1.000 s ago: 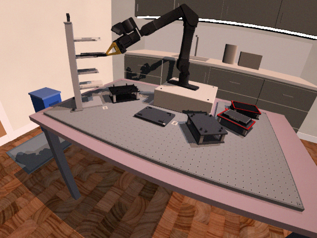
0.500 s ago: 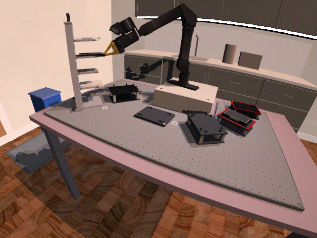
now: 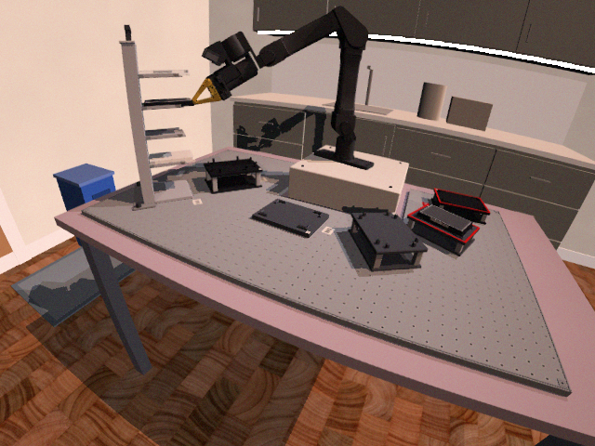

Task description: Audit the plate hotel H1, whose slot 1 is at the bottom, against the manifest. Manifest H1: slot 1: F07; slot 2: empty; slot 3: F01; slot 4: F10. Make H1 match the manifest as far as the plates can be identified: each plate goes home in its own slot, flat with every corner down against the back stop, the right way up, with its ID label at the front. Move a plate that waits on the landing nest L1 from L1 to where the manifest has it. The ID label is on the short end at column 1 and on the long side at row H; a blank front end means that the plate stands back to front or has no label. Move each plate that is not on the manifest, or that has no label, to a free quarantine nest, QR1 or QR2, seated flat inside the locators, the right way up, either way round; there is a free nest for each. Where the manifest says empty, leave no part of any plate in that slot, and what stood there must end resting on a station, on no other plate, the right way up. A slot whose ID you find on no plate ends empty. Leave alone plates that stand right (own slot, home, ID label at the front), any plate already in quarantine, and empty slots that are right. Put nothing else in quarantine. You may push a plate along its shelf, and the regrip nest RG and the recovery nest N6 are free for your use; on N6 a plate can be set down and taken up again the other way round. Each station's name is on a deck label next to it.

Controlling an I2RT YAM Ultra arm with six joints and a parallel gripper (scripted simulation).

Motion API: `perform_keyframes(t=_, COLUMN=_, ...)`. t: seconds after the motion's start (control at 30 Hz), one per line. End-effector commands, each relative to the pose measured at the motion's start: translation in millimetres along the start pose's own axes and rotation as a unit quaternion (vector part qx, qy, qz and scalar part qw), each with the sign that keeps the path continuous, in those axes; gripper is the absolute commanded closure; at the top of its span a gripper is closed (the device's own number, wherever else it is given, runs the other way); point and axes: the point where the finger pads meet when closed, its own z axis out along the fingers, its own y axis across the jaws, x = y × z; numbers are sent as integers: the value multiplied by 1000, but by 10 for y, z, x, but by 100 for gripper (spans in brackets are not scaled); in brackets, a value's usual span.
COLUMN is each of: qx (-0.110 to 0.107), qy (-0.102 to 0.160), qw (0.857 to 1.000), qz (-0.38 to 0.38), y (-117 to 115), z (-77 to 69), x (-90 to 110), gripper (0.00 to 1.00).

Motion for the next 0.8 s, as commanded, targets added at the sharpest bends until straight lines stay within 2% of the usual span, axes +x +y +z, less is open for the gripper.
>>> perform_keyframes(t=0.0, qx=1, qy=-8, qw=1000, qz=-1, y=-2, z=-7, x=-68, gripper=100)
perform_keyframes(t=0.77, qx=1, qy=-8, qw=1000, qz=-1, y=-2, z=98, x=-132, gripper=100)
